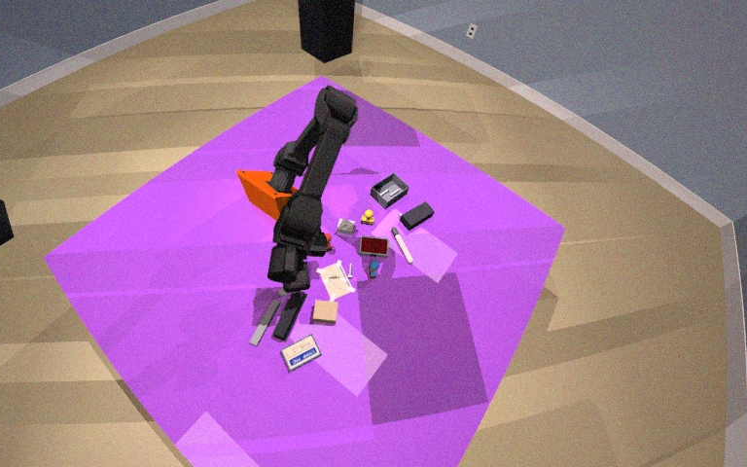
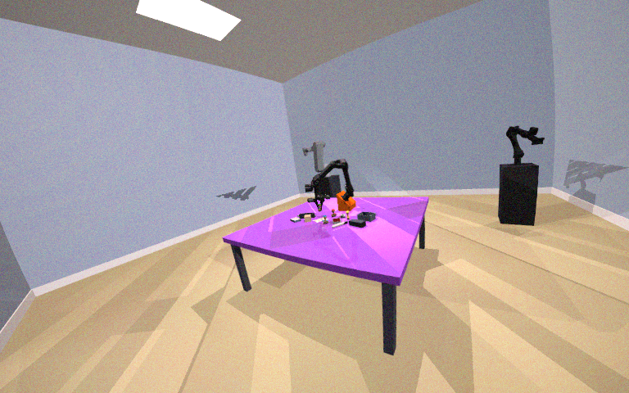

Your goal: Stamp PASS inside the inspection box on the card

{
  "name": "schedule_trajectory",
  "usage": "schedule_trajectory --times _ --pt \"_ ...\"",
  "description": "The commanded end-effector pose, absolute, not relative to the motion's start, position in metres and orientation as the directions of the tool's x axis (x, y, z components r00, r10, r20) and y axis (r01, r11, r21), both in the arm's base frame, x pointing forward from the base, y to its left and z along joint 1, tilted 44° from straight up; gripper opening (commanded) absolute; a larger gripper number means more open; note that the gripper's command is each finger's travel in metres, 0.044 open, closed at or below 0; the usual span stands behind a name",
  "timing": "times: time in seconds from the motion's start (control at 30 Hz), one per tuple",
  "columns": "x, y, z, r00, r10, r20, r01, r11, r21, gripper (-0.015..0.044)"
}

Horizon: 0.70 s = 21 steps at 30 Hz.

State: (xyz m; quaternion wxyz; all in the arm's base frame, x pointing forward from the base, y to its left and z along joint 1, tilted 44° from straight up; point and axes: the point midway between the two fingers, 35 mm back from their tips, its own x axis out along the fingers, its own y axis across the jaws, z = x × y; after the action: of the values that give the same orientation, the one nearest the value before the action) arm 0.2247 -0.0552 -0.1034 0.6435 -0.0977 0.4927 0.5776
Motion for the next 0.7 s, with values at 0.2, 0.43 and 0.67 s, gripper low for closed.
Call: schedule_trajectory --times 0.2,0.43,0.67 --pt "0.220 -0.042 -0.115 -0.154 0.654 -0.741 -0.835 0.315 0.452 0.0000" --pt "0.218 -0.034 -0.123 -0.155 0.654 -0.740 -0.835 0.314 0.452 0.0000" --pt "0.215 -0.026 -0.131 -0.155 0.655 -0.739 -0.835 0.314 0.453 0.0000"
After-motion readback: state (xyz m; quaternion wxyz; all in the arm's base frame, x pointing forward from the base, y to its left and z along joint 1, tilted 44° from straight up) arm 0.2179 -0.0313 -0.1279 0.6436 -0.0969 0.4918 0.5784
